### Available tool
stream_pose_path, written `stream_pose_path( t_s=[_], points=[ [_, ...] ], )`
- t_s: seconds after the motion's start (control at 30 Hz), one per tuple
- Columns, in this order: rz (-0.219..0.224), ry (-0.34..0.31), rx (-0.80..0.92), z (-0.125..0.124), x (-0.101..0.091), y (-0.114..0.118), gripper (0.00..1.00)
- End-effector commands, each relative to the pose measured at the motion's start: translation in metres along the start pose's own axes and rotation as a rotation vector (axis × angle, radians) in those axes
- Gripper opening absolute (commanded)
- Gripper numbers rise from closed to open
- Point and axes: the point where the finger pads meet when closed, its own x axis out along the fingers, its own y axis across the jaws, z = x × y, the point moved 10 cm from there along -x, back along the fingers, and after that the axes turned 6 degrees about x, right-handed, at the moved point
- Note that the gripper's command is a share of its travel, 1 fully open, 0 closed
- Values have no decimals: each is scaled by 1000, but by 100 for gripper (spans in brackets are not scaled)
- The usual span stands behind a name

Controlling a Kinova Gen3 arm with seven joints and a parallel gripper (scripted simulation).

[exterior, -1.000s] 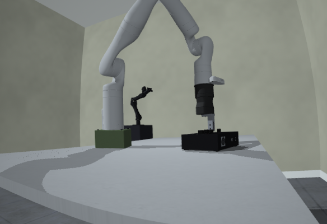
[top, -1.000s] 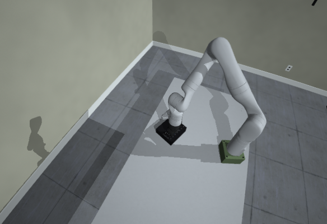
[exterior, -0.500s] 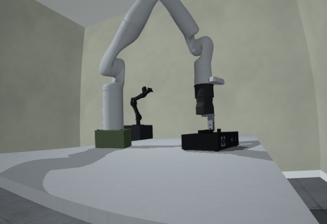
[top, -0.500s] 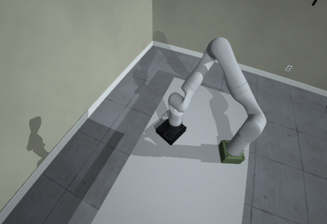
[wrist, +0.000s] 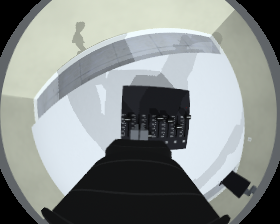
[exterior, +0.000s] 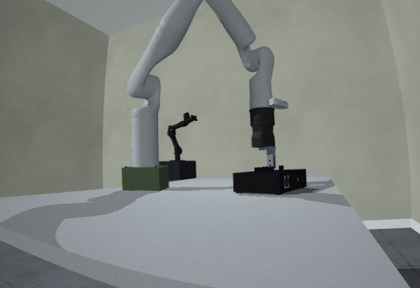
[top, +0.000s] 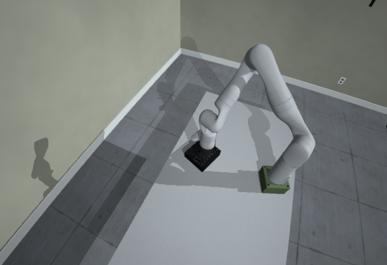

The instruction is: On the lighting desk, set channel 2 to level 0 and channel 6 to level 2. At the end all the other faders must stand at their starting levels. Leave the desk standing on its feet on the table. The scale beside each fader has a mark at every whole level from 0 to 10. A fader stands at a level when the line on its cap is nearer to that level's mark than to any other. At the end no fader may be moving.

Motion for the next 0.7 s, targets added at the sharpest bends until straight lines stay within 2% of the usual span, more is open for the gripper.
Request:
stream_pose_path(
  t_s=[0.0, 0.47, 0.67],
  points=[
    [-3, 6, -4, -3, -1, -2, 0],
    [-3, 6, -4, -5, -3, -2, 0],
    [-3, 6, -4, -5, -17, -2, 0]
  ],
)
